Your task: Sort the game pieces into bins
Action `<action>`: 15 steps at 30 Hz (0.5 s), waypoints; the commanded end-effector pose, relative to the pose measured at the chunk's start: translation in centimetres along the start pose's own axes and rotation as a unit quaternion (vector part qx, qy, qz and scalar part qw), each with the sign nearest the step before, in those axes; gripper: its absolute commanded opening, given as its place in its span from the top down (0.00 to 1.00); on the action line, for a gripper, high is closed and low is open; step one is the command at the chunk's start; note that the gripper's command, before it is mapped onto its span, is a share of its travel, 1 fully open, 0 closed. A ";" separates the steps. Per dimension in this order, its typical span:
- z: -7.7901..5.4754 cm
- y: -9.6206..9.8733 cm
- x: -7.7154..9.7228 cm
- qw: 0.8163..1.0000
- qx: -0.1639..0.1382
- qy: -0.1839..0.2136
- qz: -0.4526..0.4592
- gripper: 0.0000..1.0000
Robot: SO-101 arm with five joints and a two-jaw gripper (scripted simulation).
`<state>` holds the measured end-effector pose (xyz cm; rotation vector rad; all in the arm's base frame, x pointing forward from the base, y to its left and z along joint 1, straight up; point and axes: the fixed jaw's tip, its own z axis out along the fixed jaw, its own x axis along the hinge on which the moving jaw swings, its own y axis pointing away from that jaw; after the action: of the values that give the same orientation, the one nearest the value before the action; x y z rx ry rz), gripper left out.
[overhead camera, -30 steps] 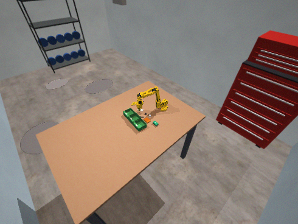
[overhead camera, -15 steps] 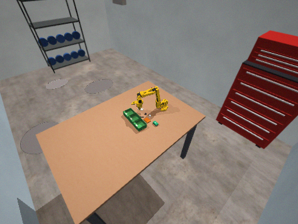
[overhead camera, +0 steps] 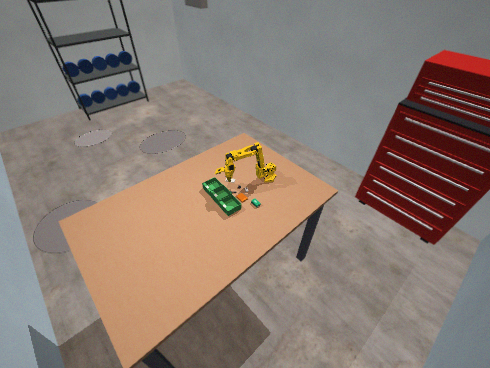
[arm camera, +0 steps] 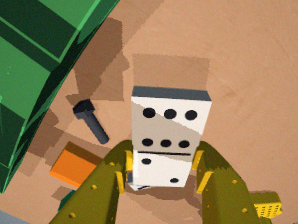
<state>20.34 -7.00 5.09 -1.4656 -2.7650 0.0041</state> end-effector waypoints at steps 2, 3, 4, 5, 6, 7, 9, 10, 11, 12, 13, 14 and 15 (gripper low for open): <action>-1.5 1.6 0.1 0.998 -0.020 -0.027 -0.047 1.00; -1.6 1.8 0.2 0.998 -0.020 -0.028 -0.054 1.00; -1.6 1.9 0.2 0.998 -0.021 -0.029 -0.060 1.00; -1.6 2.0 0.3 0.997 -0.021 -0.029 -0.064 1.00; -1.7 2.1 0.4 0.997 -0.021 -0.029 -0.068 1.00; -1.7 2.2 0.4 0.997 -0.022 -0.030 -0.070 1.00; -1.7 2.2 0.4 0.997 -0.022 -0.030 -0.070 1.00; -1.7 2.2 0.4 0.997 -0.022 -0.030 -0.072 1.00; -1.7 2.3 0.4 0.997 -0.022 -0.030 -0.073 1.00; -1.7 2.3 0.4 0.997 -0.022 -0.030 -0.073 1.00; -1.7 2.3 0.4 0.997 -0.022 -0.030 -0.073 1.00; -1.7 2.3 0.4 0.997 -0.022 -0.030 -0.074 1.00; -1.7 2.3 0.4 0.997 -0.022 -0.030 -0.074 1.00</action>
<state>21.47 -5.51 6.04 -1.3007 -2.8882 -0.0043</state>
